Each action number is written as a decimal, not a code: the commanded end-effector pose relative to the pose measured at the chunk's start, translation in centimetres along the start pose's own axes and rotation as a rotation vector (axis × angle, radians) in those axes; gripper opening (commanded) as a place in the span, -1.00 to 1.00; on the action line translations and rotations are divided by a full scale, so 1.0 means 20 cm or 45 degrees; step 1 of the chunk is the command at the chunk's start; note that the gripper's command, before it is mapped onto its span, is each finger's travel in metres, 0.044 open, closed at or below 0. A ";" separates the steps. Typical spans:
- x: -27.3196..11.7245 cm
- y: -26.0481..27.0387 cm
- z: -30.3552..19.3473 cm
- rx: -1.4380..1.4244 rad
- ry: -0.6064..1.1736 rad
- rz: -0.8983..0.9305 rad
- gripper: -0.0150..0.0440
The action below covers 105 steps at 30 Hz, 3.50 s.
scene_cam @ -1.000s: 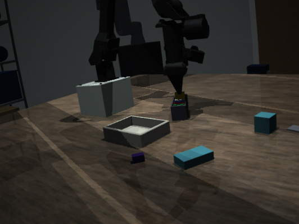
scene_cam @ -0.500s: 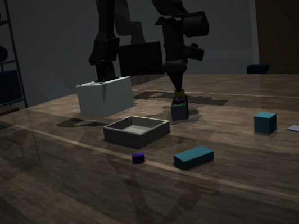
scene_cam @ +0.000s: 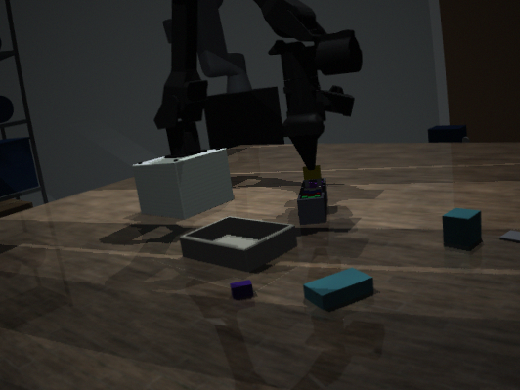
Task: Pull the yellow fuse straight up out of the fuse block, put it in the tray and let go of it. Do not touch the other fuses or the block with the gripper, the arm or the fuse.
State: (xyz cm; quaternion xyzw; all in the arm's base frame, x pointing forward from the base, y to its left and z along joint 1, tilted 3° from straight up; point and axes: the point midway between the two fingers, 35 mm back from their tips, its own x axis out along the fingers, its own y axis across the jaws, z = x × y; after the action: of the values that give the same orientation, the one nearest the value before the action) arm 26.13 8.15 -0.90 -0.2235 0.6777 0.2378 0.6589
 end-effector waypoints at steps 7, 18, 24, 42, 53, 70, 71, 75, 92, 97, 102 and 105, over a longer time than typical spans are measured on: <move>-0.03 0.00 0.00 -0.005 0.001 -0.004 -0.49; -0.11 0.00 0.00 -0.005 0.001 -0.004 -0.49; -0.14 0.00 0.00 -0.005 0.001 -0.004 -0.49; -0.16 -0.40 -0.09 -0.005 0.000 -0.014 -0.49; -0.16 -0.67 -0.23 -0.005 0.003 -0.020 -0.49; -0.16 -1.00 -0.50 -0.004 0.012 -0.024 -0.49; -0.16 -1.00 -0.50 -0.004 0.012 -0.024 -0.49; -0.14 -1.00 -0.50 -0.004 0.012 -0.024 -0.49; 0.00 -1.00 -0.50 -0.004 0.012 -0.023 -0.49; 0.04 -1.00 -0.50 -0.004 0.012 -0.023 -0.49; 0.03 -1.00 -0.50 0.000 0.007 -0.025 -0.40; 0.03 -1.00 -0.50 0.000 0.007 -0.025 -0.14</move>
State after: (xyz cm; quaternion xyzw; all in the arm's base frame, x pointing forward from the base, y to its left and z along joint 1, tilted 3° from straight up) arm 30.59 -13.79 -1.84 -0.2303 0.6776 0.2310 0.6591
